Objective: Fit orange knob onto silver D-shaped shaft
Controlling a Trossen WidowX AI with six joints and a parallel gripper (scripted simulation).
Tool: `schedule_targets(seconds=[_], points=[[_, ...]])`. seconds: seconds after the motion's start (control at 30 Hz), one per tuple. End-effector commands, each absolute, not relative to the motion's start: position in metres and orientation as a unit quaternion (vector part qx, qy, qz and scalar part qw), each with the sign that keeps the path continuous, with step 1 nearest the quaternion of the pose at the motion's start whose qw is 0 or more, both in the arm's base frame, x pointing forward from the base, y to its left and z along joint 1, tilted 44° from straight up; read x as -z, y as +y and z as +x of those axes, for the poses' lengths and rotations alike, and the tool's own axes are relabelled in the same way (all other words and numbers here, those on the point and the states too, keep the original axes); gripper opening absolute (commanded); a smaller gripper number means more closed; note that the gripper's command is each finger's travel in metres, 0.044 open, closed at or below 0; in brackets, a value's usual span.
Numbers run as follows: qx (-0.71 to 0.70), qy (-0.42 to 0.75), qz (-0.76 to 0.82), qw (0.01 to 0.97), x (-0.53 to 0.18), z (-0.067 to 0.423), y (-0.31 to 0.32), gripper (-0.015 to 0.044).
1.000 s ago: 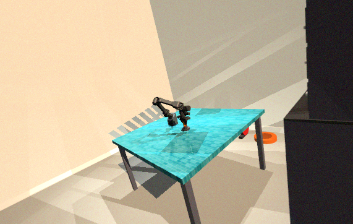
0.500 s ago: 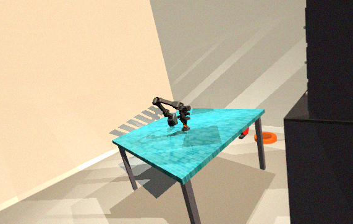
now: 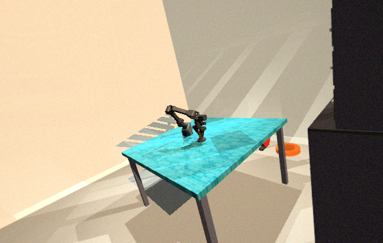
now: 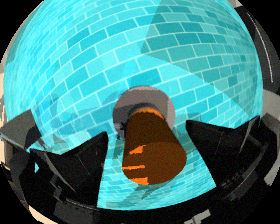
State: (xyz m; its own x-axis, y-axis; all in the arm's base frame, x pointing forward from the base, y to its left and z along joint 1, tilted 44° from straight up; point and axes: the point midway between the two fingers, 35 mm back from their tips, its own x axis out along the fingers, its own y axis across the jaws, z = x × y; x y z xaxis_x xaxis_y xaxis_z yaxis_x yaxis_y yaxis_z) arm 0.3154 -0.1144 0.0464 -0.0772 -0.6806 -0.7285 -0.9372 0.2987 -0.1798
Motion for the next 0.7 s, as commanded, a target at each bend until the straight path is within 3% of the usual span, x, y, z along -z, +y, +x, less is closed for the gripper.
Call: schedule_targets(seconds=[0.0,0.2,0.4,0.67], points=[[-0.171,0.714,-0.567,0.375,-0.047,0.315,-0.114,0.0440],[-0.172,0.713,-0.566,0.375,-0.053,0.318,-0.107,0.0440],[-0.173,0.713,-0.566,0.376,-0.114,0.323,-0.050,0.0440],[-0.173,0.713,-0.566,0.375,-0.115,0.327,-0.048,0.0440]])
